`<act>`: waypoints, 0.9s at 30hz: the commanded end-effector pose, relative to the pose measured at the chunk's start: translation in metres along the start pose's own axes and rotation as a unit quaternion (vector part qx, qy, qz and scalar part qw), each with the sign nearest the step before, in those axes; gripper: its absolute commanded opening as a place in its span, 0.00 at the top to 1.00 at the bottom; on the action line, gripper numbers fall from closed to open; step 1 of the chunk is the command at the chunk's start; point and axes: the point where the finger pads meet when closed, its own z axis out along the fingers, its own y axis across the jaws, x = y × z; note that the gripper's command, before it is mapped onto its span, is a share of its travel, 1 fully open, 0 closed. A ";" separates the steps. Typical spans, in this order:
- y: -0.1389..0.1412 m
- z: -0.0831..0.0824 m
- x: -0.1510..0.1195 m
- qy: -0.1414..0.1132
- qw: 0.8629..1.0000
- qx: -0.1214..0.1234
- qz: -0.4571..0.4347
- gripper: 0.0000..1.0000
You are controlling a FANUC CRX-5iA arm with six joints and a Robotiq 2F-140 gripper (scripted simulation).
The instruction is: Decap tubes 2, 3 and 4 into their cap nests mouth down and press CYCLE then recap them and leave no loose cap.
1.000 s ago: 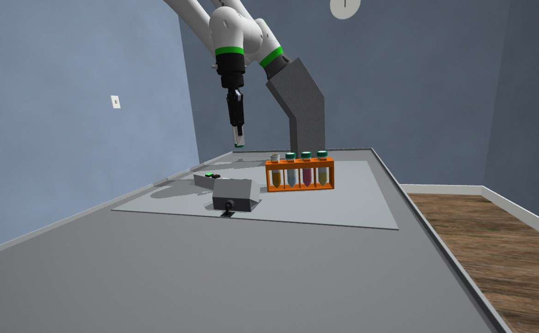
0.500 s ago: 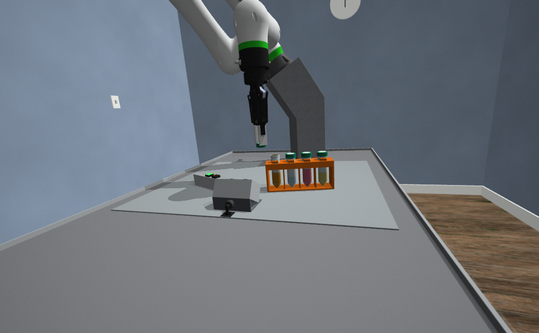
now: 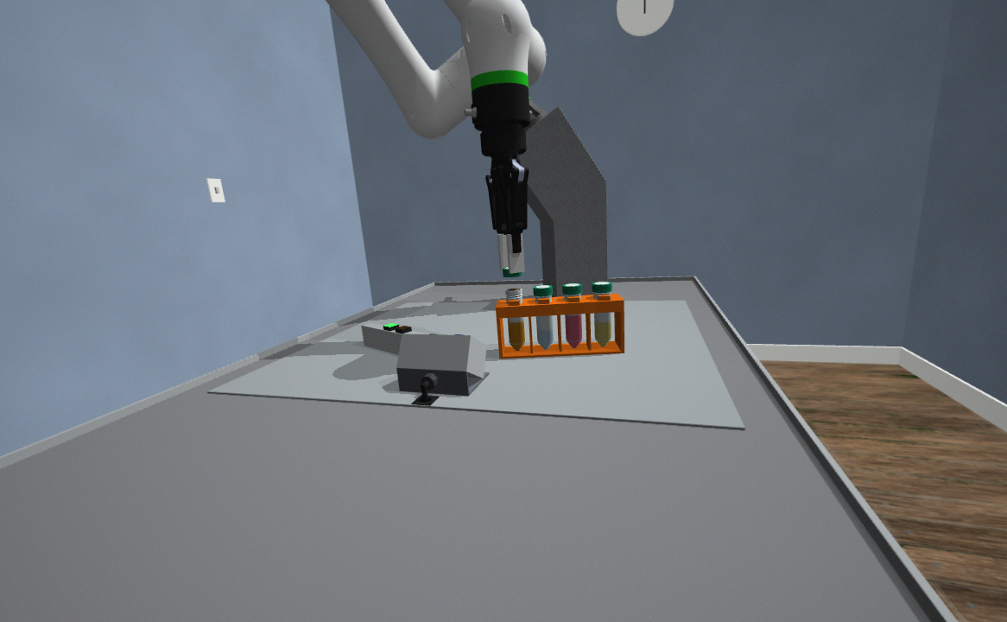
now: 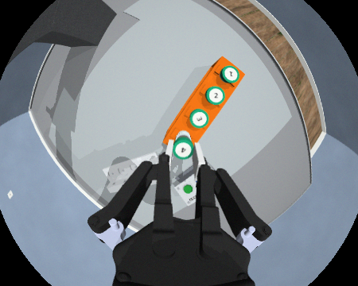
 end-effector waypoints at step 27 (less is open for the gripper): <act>0.001 0.026 0.000 0.000 1.000 0.000 0.000 1.00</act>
